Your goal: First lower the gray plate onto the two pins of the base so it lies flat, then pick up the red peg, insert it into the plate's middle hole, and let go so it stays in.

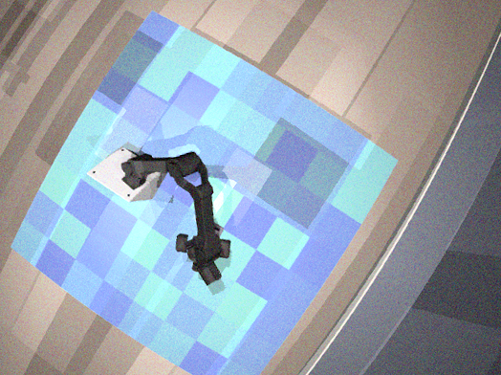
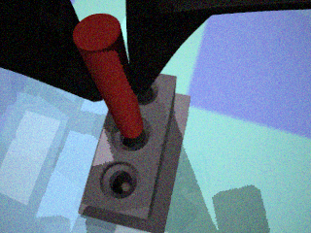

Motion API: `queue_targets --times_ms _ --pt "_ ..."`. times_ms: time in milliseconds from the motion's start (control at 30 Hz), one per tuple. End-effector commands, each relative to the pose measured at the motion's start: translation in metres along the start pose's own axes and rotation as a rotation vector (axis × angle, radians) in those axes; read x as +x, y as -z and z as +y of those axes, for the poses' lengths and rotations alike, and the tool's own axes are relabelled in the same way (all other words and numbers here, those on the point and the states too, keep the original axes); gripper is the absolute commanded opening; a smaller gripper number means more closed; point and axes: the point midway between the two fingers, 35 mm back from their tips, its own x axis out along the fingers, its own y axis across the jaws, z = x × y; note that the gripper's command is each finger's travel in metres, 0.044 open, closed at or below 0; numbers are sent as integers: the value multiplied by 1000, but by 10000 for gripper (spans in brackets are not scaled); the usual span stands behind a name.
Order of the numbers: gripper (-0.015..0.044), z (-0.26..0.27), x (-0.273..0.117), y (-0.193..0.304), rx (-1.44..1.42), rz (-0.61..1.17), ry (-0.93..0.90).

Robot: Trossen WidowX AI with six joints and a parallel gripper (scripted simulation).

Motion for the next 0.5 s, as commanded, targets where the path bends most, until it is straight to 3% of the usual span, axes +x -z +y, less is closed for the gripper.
queue_targets --times_ms 0,467 --pt "0 0 0 0 0 0 0" --pt "0 -3 0 -1 0 0 0"
